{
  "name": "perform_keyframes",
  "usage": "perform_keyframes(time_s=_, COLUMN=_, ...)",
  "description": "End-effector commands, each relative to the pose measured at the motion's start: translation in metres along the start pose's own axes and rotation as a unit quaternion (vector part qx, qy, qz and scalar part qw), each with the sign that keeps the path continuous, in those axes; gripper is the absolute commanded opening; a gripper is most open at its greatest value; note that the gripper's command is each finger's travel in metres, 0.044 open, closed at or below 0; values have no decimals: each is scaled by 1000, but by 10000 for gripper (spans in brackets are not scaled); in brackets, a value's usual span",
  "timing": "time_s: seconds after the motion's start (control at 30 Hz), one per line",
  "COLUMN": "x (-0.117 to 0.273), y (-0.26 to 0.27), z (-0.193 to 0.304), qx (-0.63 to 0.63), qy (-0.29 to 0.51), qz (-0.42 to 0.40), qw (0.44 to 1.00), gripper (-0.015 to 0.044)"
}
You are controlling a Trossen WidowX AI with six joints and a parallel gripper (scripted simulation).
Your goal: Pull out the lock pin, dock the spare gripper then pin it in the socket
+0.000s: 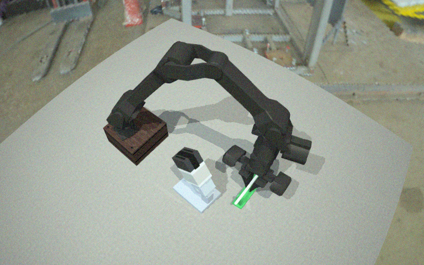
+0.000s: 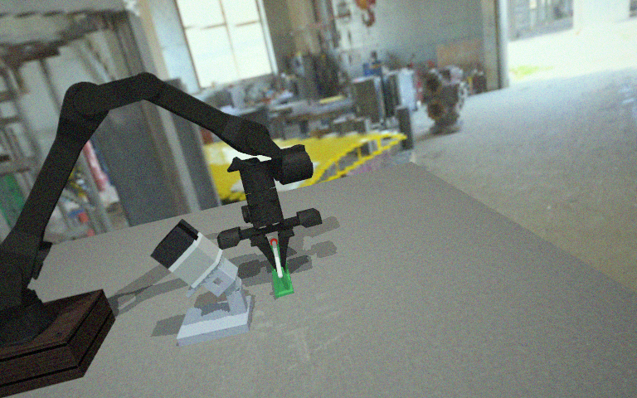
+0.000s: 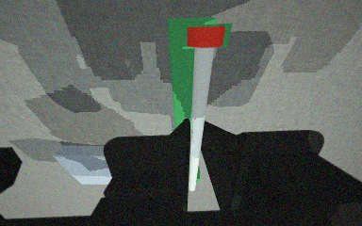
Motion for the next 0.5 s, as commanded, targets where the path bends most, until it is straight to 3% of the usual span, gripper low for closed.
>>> perform_keyframes(time_s=0.0, x=-1, y=1, z=0, qx=-1, qy=-2, qz=-1, qw=1000, gripper=0)
perform_keyframes(time_s=0.47, x=19, y=0, z=5, qx=-1, qy=-2, qz=-1, qw=1000, gripper=0)
Point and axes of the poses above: the point midway between the two fingers, 35 mm back from their tips, its own x axis back along the fingers, its own y axis across the jaws, z = x × y, the point moved 9 cm from there along x, back along the fingers, and after that the axes turned 9 degrees about x, right-handed, at the moved point
